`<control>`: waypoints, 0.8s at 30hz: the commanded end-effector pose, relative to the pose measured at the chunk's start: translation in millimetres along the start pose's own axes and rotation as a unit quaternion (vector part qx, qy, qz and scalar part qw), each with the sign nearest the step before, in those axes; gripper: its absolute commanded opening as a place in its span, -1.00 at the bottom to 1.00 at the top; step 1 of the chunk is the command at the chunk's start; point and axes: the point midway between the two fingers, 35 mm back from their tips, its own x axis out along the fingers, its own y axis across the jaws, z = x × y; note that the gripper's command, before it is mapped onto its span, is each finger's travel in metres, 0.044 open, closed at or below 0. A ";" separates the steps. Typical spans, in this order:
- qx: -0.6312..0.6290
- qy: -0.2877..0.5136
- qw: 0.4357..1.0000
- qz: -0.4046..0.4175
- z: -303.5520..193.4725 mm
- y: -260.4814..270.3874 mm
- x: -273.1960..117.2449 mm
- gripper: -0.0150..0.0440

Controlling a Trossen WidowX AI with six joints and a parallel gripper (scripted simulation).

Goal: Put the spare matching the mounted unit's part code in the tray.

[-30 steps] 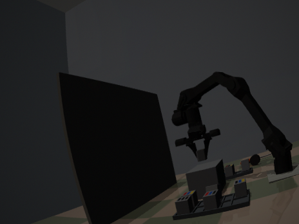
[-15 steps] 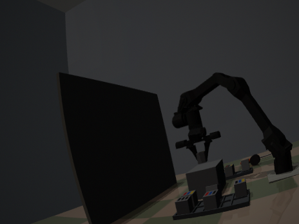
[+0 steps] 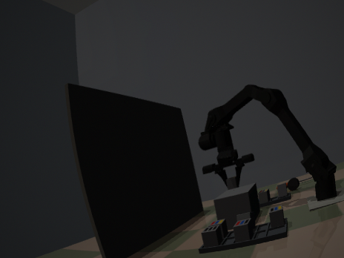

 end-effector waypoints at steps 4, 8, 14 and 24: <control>-0.003 0.001 1.000 0.000 -0.7 -0.3 4.7 -0.49; -0.003 0.001 1.000 0.000 -0.7 -0.3 7.3 -0.49; -0.003 0.001 1.000 0.000 -0.7 -0.3 11.2 -0.49; -0.003 0.001 1.000 0.000 -0.6 -0.1 17.6 -0.49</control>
